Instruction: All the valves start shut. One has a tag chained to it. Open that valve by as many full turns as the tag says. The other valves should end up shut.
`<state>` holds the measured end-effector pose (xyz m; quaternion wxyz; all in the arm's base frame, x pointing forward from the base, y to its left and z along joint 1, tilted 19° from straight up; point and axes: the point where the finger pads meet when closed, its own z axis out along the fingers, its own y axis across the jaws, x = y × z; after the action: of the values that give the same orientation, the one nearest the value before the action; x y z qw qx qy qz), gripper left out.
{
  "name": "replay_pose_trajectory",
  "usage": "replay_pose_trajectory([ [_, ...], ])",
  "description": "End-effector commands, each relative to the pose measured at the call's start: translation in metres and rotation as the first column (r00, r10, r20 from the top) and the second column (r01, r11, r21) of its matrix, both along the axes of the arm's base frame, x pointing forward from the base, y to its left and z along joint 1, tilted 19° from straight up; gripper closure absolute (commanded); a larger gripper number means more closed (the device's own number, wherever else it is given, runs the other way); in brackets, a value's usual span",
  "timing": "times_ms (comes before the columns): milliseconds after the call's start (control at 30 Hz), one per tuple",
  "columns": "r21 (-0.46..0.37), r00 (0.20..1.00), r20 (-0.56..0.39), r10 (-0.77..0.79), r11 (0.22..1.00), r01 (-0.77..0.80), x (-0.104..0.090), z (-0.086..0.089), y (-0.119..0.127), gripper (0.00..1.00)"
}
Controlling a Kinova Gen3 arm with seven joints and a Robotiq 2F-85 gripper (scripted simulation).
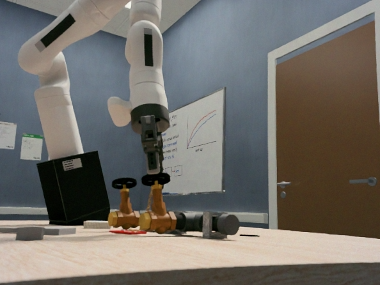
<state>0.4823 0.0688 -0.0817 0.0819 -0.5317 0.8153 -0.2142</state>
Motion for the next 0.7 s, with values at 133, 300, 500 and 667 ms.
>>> replay_pose_trajectory([
  [133,0.175,0.916,0.082,-0.392,0.911,0.373,0.0006,0.0006,0.0006,0.00],
  [300,0.296,0.783,0.094,-0.615,0.768,0.567,0.0006,0.0006,0.0006,0.00],
  [500,0.444,0.536,0.061,-0.842,0.504,0.741,0.0006,0.0006,0.0006,0.00],
  [667,0.563,0.241,-0.020,-0.970,0.188,0.805,0.0006,0.0006,0.0006,0.00],
])
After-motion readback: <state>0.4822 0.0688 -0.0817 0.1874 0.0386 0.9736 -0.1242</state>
